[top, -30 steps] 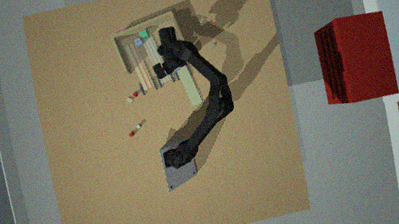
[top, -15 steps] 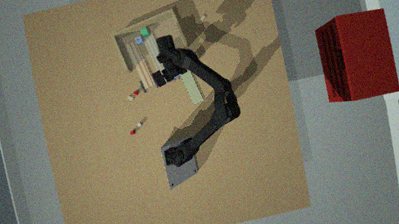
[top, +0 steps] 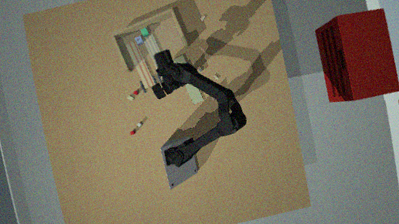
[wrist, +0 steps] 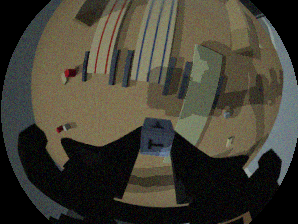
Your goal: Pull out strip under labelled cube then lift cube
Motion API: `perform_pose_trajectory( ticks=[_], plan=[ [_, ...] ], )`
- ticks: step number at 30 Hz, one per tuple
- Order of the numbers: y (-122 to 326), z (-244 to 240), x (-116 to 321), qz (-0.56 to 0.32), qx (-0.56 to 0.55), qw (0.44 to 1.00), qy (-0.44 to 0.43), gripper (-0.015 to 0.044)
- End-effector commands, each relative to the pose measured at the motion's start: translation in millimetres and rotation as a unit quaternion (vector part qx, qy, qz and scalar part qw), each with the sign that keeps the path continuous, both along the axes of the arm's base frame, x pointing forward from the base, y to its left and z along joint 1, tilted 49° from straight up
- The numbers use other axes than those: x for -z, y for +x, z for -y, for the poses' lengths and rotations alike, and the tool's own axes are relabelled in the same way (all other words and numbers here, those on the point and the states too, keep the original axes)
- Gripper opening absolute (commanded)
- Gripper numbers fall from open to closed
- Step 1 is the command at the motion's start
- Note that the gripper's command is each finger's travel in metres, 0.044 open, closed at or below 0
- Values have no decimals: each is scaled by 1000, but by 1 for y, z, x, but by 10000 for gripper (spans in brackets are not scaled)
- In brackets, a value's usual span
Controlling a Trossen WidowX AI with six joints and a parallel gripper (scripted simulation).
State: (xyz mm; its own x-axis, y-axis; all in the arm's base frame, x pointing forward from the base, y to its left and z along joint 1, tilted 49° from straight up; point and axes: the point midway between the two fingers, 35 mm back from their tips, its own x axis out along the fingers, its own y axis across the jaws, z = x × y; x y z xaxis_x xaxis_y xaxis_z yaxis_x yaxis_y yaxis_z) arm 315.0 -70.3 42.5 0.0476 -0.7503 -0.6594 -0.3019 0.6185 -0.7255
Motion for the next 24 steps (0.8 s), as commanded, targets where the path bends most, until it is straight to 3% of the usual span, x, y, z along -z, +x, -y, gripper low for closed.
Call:
perform_pose_trajectory(
  ticks=[1, 24],
  plan=[
    [-14, 0, 3, 1, 2, 1000, -1, 0],
    [-22, -28, -19, 1, 3, 1000, 0, 0]
  ],
)
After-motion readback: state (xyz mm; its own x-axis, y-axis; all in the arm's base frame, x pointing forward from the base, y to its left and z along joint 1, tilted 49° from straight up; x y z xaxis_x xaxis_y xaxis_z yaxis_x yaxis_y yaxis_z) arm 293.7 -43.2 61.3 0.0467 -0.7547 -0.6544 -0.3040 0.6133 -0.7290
